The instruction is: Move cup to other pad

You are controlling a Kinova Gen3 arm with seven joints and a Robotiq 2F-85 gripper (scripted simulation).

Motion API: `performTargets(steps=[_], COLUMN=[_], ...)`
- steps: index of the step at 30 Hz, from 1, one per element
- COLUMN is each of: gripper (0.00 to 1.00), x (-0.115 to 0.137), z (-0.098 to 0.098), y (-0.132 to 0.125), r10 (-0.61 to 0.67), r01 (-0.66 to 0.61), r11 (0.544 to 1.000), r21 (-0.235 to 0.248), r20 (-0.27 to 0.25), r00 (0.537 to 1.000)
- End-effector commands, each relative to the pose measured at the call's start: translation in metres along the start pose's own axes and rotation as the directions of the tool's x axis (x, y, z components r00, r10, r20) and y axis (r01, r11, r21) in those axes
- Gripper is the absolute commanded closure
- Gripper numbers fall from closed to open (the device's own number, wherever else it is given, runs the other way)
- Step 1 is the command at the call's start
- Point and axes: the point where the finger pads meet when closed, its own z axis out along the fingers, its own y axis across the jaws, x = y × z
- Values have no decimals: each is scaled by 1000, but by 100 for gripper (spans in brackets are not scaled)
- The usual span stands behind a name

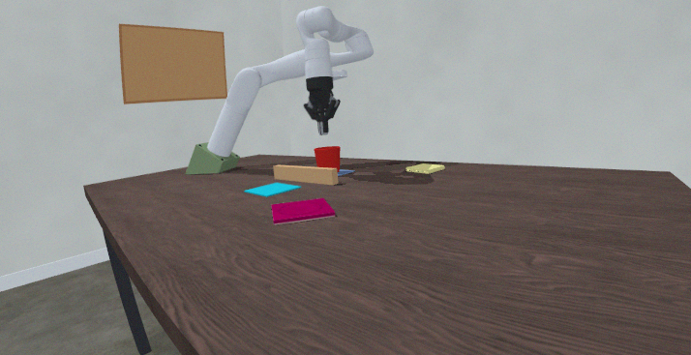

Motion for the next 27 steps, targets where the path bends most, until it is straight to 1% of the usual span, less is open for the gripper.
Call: performTargets(steps=[1, 27], gripper=[100, 100], x=[1, 5], z=[2, 6], y=[3, 3], r10=[-22, -55], r01=[22, 55], r11=[1000, 998], r21=[-3, 1], r20=[1, -3], r00=[1000, 998])
